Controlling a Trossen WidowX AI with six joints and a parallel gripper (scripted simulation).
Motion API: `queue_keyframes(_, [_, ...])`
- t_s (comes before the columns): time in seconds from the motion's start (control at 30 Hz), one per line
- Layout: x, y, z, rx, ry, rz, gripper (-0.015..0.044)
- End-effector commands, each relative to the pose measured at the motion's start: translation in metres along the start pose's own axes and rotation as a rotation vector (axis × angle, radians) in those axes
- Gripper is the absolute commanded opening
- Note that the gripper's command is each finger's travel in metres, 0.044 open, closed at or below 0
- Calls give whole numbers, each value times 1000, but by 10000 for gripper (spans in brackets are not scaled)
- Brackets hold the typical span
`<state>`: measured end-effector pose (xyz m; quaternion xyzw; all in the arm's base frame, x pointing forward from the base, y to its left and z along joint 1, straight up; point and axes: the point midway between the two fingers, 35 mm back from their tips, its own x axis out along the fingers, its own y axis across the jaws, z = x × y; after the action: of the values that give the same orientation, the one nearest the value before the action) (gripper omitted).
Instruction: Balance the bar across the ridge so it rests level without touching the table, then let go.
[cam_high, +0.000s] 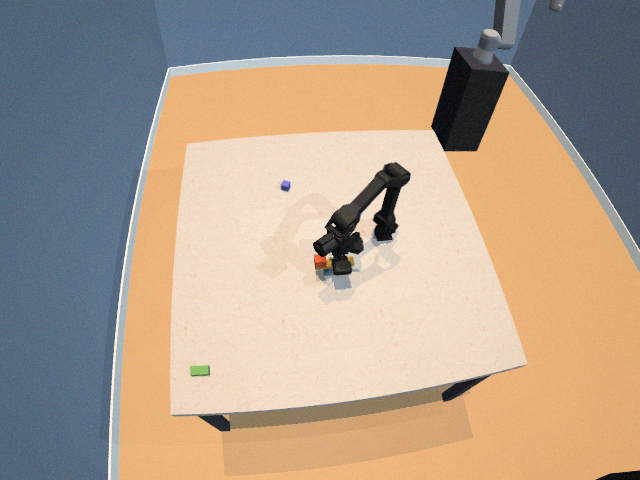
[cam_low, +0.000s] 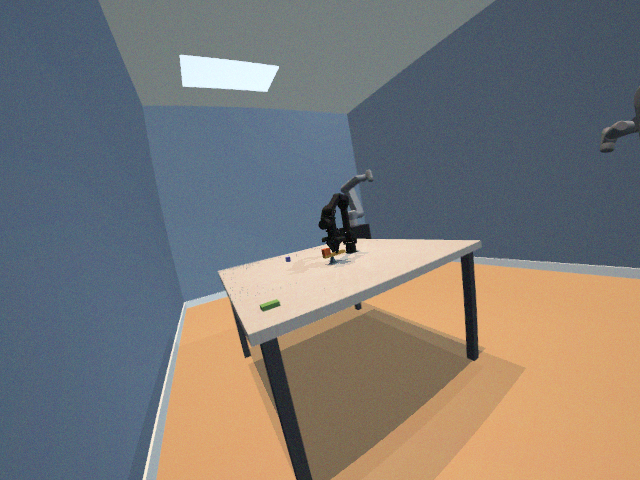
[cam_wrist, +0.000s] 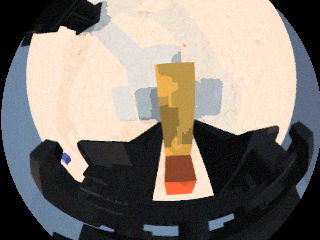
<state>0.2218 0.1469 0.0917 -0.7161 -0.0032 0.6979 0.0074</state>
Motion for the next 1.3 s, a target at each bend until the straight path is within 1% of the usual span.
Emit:
queue_keyframes(0.0, [3, 1, 1, -3, -6, 2, 0])
queue_keyframes(1.27, [1, 1, 2, -3, -7, 2, 0])
